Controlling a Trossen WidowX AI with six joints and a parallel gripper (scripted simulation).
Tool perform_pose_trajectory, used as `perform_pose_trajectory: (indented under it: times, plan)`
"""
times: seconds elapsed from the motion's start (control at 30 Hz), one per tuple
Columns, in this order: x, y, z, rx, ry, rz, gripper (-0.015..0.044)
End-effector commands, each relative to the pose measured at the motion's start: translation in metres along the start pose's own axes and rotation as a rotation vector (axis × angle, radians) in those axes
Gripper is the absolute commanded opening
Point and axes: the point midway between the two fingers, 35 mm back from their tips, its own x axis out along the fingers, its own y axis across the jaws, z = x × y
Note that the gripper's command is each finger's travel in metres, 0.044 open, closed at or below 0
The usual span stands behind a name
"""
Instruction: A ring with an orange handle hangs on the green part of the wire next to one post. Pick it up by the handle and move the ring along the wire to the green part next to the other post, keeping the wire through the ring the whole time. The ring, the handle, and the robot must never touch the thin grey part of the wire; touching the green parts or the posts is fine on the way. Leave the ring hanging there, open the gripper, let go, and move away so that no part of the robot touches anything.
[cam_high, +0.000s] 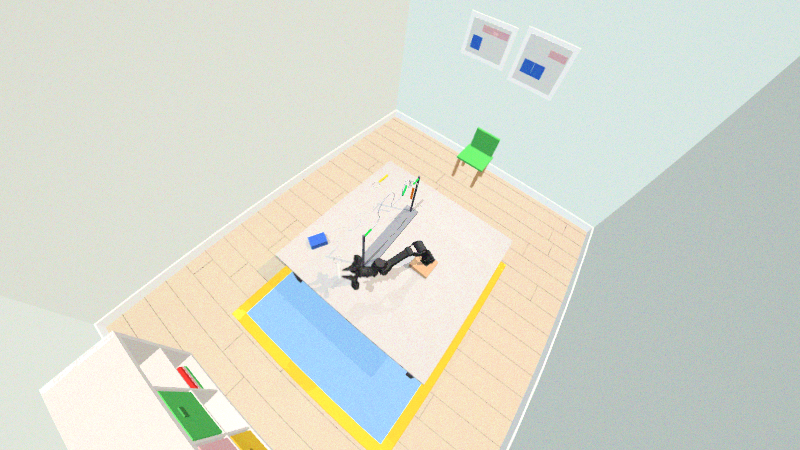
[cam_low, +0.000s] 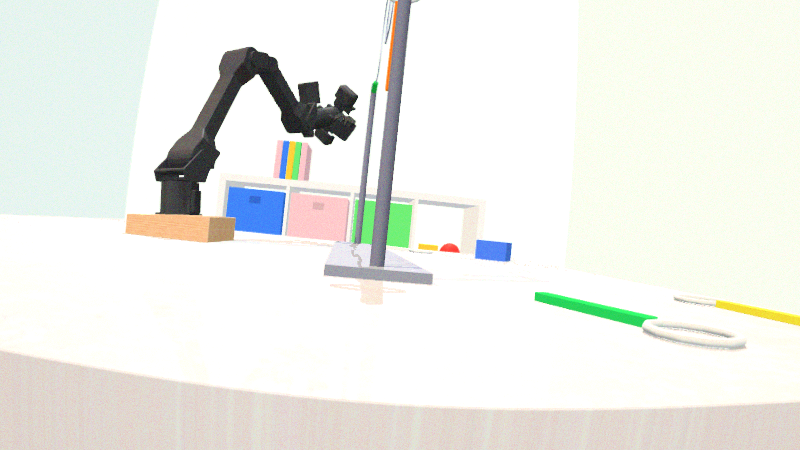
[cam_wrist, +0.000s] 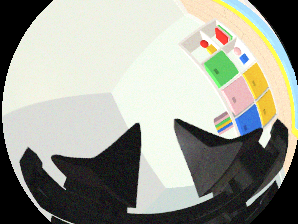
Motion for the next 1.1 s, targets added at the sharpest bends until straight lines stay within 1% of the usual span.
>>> perform_pose_trajectory:
  times: [0.0, 0.27, 0.53, 0.77, 1.07]
  plan:
    - [-0.001, 0.048, 0.002, -0.080, -0.008, 0.028, 0.0160]
    - [-0.012, 0.132, 0.000, -0.214, -0.026, 0.086, 0.0160]
    - [-0.038, 0.213, -0.011, -0.347, -0.047, 0.150, 0.0160]
    - [-0.070, 0.277, -0.024, -0.463, -0.072, 0.211, 0.0160]
    - [-0.128, 0.362, -0.042, -0.620, -0.131, 0.329, 0.0160]
